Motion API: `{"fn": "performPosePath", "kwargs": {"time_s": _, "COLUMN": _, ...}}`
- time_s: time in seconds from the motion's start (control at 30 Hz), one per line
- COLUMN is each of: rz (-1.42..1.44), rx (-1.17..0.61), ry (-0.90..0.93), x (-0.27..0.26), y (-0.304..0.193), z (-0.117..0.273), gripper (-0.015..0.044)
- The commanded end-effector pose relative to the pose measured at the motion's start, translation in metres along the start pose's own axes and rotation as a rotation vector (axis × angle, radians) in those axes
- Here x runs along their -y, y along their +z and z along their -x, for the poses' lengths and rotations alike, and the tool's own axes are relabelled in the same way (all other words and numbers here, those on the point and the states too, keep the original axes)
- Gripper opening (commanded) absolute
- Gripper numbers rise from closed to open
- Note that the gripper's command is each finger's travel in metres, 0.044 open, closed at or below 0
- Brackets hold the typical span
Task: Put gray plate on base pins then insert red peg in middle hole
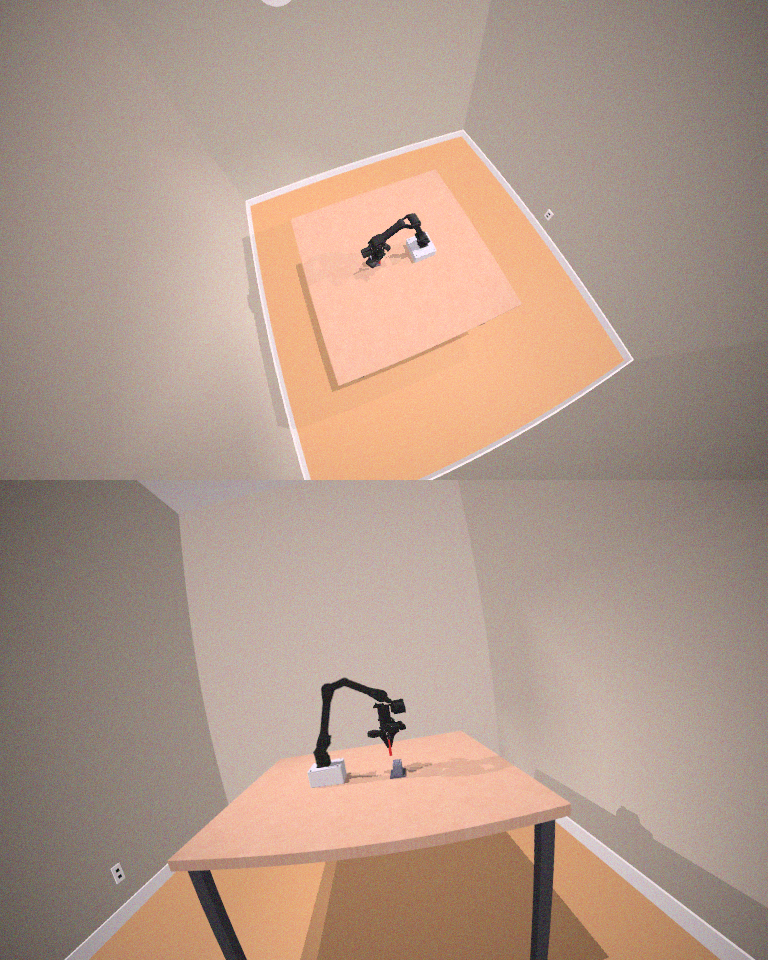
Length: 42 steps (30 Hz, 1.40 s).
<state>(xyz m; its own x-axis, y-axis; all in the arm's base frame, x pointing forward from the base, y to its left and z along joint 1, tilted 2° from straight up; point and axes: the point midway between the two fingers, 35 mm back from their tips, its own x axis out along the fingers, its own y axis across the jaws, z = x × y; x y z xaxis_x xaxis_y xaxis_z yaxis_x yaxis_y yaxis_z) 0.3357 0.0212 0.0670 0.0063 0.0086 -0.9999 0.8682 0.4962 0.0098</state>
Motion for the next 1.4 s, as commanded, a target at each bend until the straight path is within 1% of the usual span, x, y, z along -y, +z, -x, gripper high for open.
{"fn": "performPosePath", "kwargs": {"time_s": 0.0, "rz": 0.004, "rx": 0.007, "ry": -0.002, "x": 0.001, "y": 0.014, "z": 0.0, "gripper": 0.0}}
{"fn": "performPosePath", "kwargs": {"time_s": 0.7, "rz": 0.007, "rx": 0.005, "ry": -0.01, "x": 0.016, "y": 0.078, "z": 0.0, "gripper": 0.0}}
{"fn": "performPosePath", "kwargs": {"time_s": 1.37, "rz": 0.007, "rx": 0.004, "ry": -0.01, "x": 0.017, "y": 0.077, "z": 0.0, "gripper": 0.0}}
